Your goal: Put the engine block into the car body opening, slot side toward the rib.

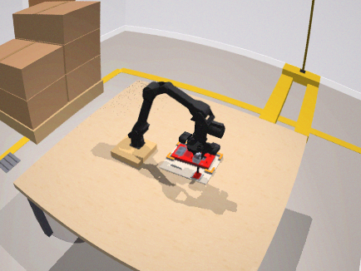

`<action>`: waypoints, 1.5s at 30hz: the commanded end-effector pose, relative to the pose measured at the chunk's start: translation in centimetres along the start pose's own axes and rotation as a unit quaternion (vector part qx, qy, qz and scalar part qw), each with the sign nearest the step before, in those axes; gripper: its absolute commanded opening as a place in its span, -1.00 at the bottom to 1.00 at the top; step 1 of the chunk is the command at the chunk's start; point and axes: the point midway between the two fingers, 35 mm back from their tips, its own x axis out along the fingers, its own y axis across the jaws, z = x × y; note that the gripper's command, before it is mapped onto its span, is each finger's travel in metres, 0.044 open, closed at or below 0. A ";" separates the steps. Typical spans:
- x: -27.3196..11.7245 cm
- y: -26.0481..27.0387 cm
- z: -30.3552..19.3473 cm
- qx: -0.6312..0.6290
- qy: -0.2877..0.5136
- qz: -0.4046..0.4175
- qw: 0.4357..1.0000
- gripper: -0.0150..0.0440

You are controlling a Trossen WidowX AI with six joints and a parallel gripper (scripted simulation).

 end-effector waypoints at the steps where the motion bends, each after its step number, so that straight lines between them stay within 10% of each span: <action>1: 0.4 -0.1 -0.7 -0.068 -0.001 -0.002 0.998 -0.49; 22: 2.1 -0.9 -4.7 -0.420 0.001 -0.001 0.907 -0.49; 45: 3.8 -2.4 -9.1 -0.739 0.003 0.001 0.674 -0.49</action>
